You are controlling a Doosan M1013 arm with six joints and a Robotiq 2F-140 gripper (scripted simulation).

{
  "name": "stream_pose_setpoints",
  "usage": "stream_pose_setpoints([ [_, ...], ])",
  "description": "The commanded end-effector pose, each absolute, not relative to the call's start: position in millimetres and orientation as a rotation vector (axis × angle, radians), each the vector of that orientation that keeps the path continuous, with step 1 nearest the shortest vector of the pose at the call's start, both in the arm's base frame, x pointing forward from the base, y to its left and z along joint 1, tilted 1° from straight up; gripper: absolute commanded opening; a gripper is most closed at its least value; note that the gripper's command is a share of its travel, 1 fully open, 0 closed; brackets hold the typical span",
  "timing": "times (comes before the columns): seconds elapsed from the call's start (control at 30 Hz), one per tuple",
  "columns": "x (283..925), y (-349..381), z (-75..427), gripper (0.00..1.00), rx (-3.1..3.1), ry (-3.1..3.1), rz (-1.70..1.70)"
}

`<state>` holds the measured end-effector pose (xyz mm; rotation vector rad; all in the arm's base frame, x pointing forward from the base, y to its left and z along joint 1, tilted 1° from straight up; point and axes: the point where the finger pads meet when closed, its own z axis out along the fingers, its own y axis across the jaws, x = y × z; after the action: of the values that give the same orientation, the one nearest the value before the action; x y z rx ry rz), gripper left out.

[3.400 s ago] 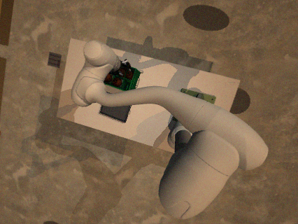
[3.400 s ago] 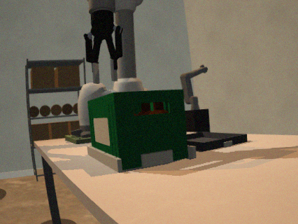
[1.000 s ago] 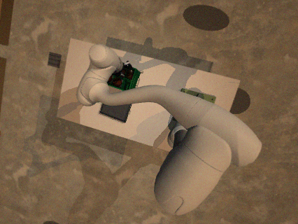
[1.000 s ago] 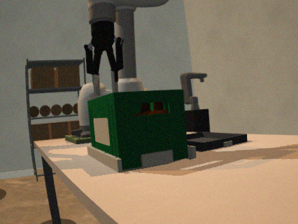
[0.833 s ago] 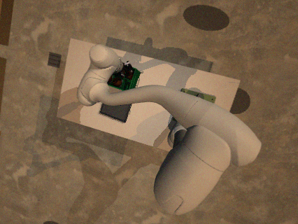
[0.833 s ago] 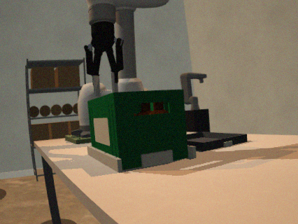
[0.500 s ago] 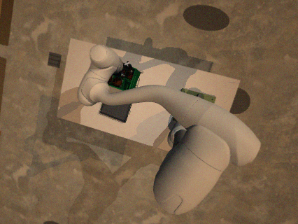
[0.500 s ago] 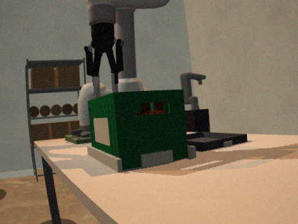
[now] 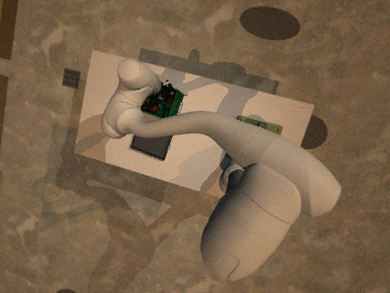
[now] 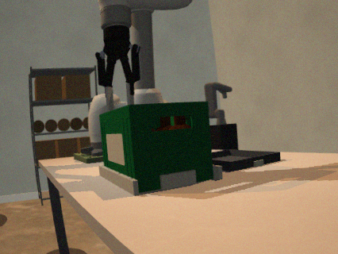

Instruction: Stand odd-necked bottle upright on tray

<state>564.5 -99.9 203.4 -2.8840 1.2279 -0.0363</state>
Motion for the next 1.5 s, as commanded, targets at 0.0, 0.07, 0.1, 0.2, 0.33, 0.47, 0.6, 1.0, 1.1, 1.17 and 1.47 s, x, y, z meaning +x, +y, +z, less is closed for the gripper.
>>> stream_pose_setpoints([
  [0.0, 564.5, -99.9, 203.5, 0.38, -2.884, 1.228, -0.036],
  [0.07, 564.5, -99.9, 203.5, 0.38, -2.884, 1.228, -0.036],
  [0.1, 564.5, -99.9, 203.5, 0.38, -2.884, 1.228, -0.036],
  [0.2, 564.5, -99.9, 203.5, 0.38, -2.884, 1.228, -0.036],
  [0.33, 564.5, -99.9, 203.5, 0.38, -2.884, 1.228, -0.036],
  [0.47, 564.5, -99.9, 203.5, 0.38, -2.884, 1.228, -0.036],
  [0.6, 564.5, -99.9, 203.5, 0.38, -2.884, 1.228, -0.036],
  [1.0, 564.5, -99.9, 203.1, 0.38, -2.884, 1.228, -0.036],
  [1.1, 564.5, -99.9, 202.4, 0.38, -2.884, 1.228, -0.036],
  [1.17, 564.5, -99.9, 201.6, 0.38, -2.884, 1.228, -0.036],
  [1.47, 564.6, -99.9, 196.7, 0.38, -2.884, 1.228, -0.036],
])
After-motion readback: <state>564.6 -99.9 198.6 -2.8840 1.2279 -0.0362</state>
